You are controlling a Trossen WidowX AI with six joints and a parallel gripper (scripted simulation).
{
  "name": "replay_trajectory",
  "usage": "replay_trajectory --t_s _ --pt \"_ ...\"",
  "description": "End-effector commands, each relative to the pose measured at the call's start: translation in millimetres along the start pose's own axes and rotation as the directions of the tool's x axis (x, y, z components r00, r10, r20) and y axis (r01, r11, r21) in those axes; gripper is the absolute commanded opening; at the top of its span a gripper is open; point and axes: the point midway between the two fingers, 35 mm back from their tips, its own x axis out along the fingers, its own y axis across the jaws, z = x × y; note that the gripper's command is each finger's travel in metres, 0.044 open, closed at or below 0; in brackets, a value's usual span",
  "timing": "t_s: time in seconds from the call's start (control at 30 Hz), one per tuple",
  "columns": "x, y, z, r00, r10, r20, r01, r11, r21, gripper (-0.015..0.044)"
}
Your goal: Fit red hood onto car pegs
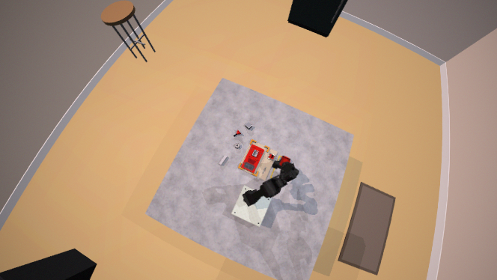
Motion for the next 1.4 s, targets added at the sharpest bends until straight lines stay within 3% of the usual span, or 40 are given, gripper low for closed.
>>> replay_trajectory --t_s 0.0,1.37 --pt "3.3 1.0 -7.2 1.000 0.006 -0.007 -0.006 1.000 0.011 0.0440" --pt "21.8 1.9 -38.9 1.000 0.002 0.004 -0.002 1.000 0.003 0.0440"
